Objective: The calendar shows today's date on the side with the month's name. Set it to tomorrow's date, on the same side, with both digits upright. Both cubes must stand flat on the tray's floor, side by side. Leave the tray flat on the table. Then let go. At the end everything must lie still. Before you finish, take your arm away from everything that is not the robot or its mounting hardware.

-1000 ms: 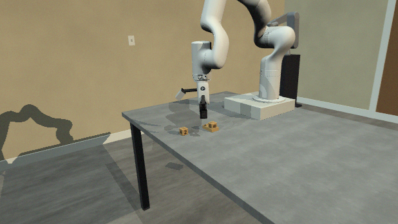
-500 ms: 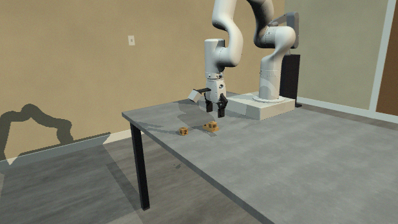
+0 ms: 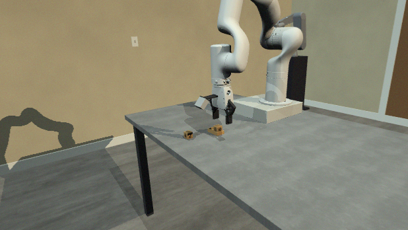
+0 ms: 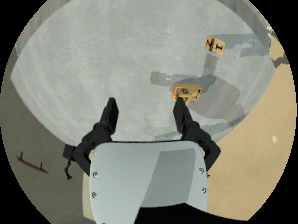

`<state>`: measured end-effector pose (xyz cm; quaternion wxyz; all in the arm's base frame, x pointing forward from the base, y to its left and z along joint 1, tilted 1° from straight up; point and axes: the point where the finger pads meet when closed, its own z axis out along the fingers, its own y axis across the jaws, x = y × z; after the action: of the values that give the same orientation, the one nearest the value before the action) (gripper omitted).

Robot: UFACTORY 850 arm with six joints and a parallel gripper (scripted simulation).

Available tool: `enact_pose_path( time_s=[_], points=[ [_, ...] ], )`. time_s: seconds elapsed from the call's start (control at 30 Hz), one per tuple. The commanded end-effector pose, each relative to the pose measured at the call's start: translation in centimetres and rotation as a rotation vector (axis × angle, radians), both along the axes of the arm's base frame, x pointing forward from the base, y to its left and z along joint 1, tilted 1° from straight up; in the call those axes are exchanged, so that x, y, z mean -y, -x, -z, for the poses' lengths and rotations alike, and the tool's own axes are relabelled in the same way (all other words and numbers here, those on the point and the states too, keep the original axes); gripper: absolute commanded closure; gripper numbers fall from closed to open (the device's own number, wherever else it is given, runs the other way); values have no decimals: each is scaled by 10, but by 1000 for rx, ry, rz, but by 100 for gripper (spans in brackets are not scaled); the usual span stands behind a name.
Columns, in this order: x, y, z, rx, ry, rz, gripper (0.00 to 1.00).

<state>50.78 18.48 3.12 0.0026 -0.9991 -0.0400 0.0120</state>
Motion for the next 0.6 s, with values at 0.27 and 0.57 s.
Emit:
enact_pose_path(
  time_s=[0.27,0.57],
  points=[
    [-1,-1,38,3,-1,0,0],
    [-1,-1,42,3,-1,0,0]
  ],
)
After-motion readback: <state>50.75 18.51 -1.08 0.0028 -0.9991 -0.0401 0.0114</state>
